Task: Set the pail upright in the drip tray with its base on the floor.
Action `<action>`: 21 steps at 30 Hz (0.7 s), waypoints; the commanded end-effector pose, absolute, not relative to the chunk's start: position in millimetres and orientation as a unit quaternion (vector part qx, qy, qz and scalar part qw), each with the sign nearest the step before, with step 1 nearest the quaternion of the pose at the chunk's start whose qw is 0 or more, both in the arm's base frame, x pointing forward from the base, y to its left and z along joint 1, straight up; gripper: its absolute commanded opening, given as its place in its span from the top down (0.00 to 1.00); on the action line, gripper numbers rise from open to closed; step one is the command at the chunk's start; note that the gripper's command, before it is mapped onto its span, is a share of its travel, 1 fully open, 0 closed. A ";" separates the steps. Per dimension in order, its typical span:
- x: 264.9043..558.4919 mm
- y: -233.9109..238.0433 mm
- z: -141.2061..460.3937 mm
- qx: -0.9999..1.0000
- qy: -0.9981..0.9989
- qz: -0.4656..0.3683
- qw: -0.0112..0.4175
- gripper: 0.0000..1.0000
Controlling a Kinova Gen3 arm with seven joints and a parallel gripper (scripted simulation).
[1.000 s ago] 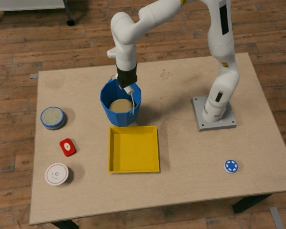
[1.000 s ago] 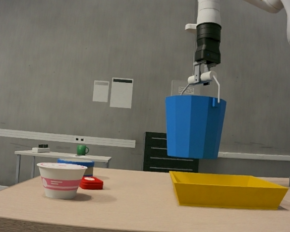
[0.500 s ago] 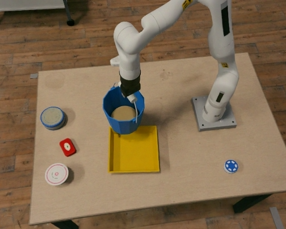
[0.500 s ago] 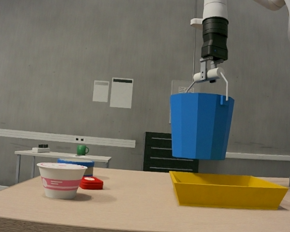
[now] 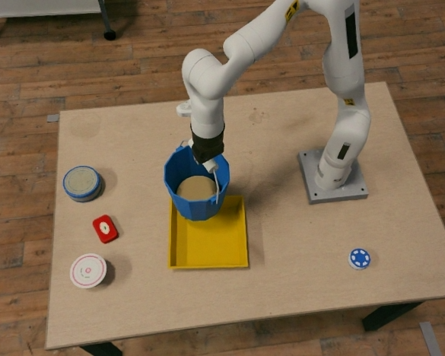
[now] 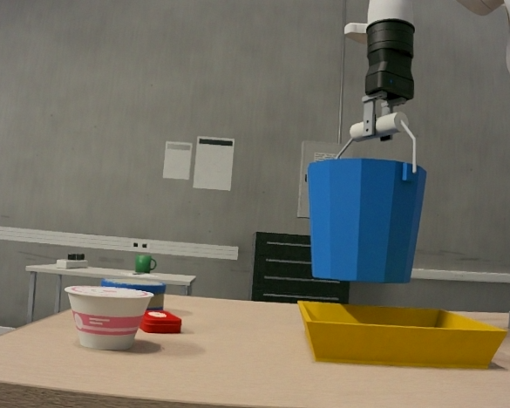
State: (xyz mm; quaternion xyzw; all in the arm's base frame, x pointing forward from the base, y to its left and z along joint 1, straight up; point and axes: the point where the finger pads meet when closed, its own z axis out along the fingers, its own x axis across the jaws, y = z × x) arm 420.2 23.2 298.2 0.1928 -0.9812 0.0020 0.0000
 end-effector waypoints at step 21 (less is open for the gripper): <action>413.6 71.0 298.8 0.193 -0.981 0.002 -0.001 1.00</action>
